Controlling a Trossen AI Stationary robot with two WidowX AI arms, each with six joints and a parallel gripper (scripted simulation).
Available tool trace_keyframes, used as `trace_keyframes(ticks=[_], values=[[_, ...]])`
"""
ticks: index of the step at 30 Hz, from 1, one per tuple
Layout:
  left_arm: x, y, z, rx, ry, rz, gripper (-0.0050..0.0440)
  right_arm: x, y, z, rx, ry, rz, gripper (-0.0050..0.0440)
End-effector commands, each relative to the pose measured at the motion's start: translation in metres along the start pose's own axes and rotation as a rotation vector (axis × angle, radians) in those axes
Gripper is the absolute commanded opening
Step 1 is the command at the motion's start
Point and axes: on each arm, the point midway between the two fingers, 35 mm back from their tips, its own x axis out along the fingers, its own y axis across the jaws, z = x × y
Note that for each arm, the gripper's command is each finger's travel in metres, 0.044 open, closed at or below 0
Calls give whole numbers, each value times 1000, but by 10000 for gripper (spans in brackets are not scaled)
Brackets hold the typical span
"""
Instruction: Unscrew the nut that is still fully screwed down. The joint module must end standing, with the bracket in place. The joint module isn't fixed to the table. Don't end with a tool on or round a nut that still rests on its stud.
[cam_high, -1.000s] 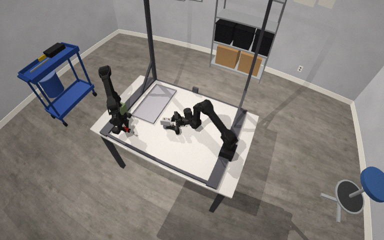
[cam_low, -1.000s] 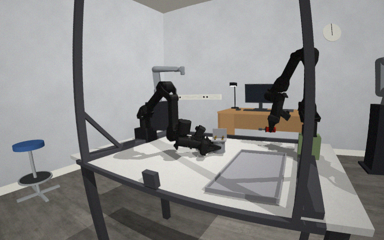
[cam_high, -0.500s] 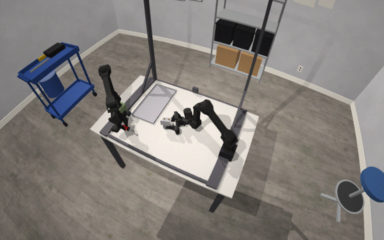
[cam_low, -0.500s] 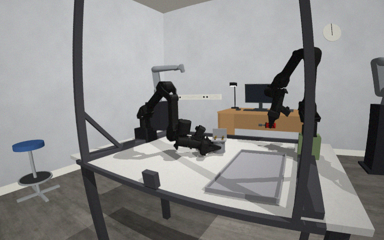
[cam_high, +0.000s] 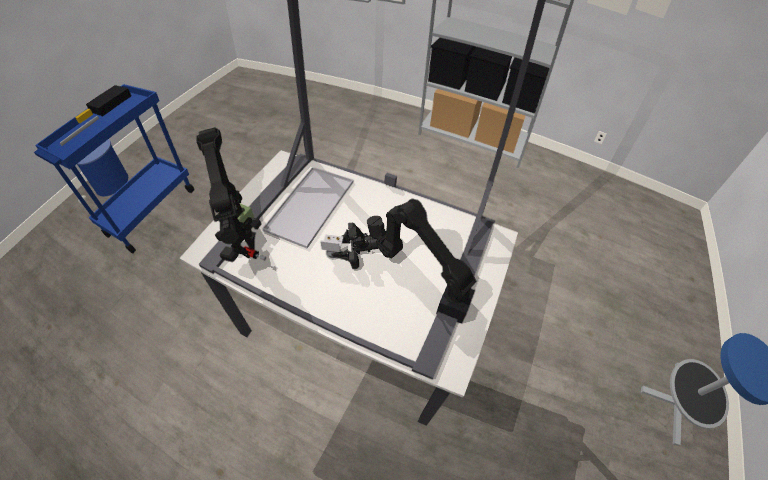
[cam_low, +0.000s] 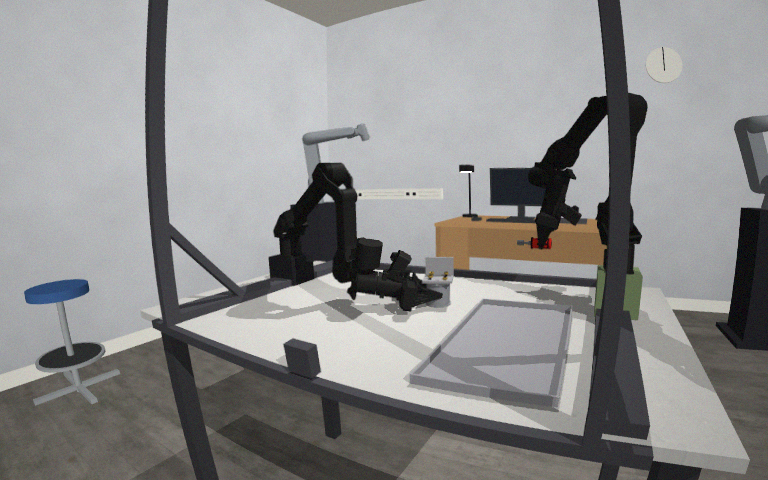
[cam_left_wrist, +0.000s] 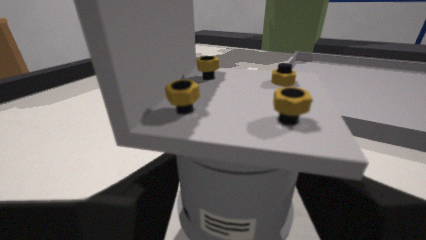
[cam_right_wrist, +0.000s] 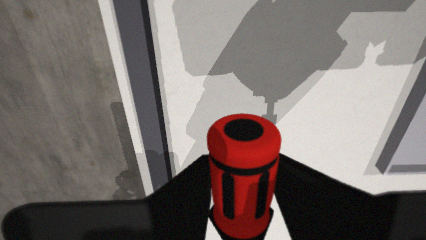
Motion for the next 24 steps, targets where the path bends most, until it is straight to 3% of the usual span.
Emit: trace_keyframes(ticks=[1,18,24], values=[[3,-4,16,-27,-27,-2,245,-12,5,-9,-9,31,30,135],[3,-4,16,-27,-27,-2,245,-11,2,-7,-6,19,17,135],[3,-4,16,-27,-27,-2,245,-24,17,-19,-28,103,135,135]])
